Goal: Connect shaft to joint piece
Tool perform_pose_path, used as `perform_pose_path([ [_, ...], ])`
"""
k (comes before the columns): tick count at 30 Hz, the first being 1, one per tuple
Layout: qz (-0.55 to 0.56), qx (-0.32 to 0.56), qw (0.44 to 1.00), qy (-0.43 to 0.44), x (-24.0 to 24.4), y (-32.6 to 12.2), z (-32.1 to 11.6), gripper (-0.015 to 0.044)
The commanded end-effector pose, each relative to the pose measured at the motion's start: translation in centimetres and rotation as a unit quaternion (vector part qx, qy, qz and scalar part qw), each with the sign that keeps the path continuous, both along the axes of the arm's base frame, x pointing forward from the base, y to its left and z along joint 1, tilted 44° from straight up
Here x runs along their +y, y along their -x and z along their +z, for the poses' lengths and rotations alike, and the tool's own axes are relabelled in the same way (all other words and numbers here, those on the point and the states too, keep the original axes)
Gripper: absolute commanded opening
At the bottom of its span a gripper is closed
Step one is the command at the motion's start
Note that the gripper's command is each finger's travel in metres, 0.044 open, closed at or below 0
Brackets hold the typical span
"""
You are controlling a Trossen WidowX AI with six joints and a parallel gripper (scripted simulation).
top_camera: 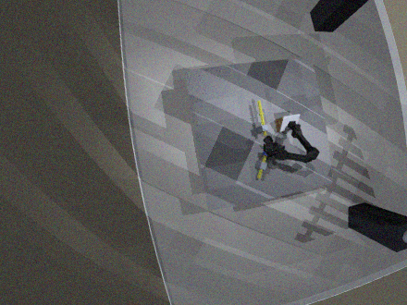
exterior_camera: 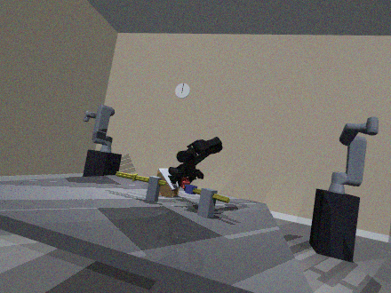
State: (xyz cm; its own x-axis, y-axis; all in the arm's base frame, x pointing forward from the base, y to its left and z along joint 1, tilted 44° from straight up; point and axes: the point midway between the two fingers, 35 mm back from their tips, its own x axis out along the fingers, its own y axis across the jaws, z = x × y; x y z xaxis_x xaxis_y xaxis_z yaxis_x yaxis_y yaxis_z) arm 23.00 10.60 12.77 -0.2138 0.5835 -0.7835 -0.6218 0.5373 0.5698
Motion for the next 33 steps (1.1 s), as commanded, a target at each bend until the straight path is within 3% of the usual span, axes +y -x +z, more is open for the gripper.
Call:
perform_pose_path([
  [1,-0.002,-0.001,1.000,-0.001,0.04,-0.06,0.02,0.0182],
  [20,-0.002,-0.001,1.000,-0.001,0.04,-0.06,0.02,0.0182],
  [22,0.000,0.000,1.000,0.000,0.00,0.00,0.00,0.0147],
  [27,0.000,0.000,1.000,0.000,0.00,0.00,0.00,0.0147],
  [33,0.000,0.000,1.000,0.000,0.00,0.00,0.00,0.0000],
])
